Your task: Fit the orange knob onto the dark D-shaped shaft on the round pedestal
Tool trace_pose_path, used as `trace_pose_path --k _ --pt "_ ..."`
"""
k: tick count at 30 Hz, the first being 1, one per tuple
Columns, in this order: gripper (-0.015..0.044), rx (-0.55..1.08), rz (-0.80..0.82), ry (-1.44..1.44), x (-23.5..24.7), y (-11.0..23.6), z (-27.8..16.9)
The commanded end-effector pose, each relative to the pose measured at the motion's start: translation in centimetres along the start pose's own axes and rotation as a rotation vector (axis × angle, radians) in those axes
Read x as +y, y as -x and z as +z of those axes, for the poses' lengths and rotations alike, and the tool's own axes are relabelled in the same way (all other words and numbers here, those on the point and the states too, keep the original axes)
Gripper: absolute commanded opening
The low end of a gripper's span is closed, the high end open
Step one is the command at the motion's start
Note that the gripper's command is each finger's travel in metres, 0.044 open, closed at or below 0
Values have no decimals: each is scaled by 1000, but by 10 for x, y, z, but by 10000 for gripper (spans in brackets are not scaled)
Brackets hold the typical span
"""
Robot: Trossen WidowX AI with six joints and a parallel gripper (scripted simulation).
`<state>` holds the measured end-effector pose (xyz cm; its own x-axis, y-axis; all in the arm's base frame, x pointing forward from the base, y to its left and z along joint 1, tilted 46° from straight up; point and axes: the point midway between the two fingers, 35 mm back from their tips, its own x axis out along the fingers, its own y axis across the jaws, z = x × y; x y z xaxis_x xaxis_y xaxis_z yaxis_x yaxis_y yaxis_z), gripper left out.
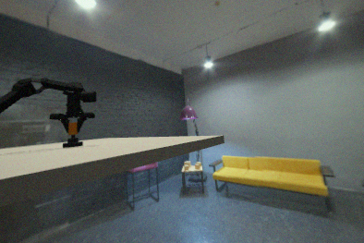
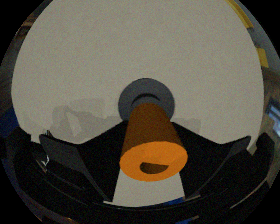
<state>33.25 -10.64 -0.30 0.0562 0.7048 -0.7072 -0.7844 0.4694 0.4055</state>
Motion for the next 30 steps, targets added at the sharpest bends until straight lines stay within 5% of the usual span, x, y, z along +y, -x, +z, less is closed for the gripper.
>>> trace_pose_path --k 1,9,30 --pt "0 0 -3 4 -1 4 2" --pt "0 0 -3 214 -2 4 1" --pt "0 0 -3 214 -1 2 1"
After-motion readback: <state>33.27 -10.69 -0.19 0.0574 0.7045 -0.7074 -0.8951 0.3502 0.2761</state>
